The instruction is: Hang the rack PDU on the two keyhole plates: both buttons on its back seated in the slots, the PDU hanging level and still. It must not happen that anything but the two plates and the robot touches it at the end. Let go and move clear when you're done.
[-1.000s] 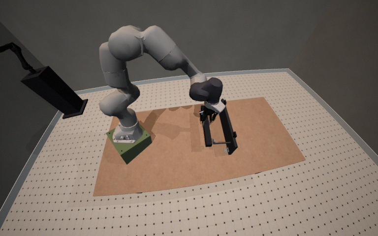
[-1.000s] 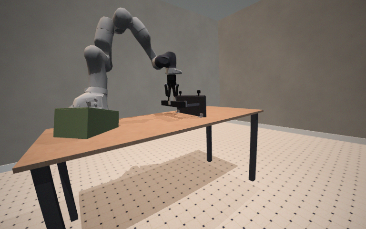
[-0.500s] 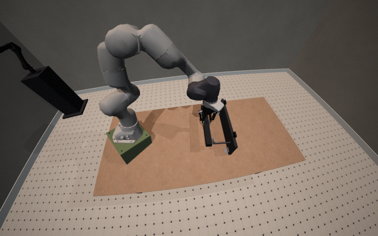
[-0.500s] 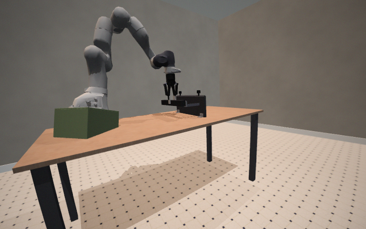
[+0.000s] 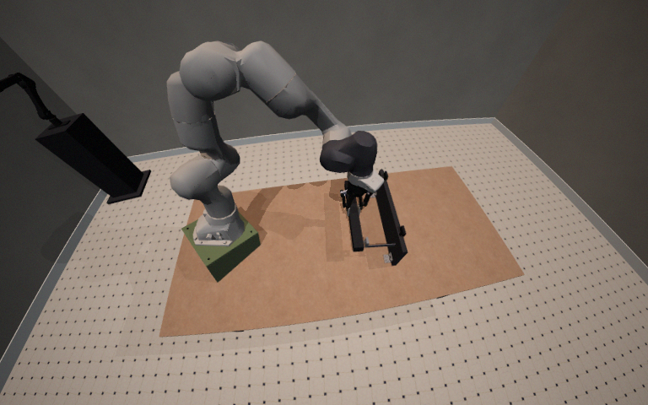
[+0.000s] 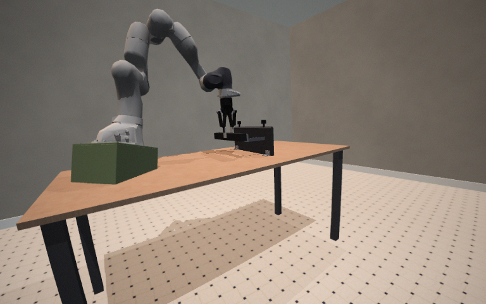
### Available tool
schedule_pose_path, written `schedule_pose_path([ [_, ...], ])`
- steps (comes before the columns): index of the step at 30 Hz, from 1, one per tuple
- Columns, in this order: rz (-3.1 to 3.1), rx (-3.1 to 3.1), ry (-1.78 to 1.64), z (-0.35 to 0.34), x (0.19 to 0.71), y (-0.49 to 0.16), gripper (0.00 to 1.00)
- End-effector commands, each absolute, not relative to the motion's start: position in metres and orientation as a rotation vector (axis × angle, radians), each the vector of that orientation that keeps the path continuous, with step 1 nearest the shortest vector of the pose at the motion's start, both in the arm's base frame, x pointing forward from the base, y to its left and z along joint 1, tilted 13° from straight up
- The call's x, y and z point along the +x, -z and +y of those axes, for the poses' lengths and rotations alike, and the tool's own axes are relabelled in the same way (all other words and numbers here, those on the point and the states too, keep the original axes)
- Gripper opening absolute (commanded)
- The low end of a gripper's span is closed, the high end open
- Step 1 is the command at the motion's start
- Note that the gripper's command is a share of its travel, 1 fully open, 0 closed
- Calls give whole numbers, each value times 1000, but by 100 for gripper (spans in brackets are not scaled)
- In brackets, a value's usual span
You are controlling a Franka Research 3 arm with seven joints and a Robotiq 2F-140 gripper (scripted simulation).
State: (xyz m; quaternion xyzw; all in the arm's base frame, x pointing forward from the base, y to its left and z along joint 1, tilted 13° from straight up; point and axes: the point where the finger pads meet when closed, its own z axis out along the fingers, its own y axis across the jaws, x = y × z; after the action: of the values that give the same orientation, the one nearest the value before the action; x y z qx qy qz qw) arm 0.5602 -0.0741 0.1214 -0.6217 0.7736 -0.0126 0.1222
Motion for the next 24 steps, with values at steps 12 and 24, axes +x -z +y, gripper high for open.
schedule_pose_path([
  [12,2246,-1815,58,-77,564,-127,0],
  [24,2243,-1818,32,-76,560,-125,0],
])
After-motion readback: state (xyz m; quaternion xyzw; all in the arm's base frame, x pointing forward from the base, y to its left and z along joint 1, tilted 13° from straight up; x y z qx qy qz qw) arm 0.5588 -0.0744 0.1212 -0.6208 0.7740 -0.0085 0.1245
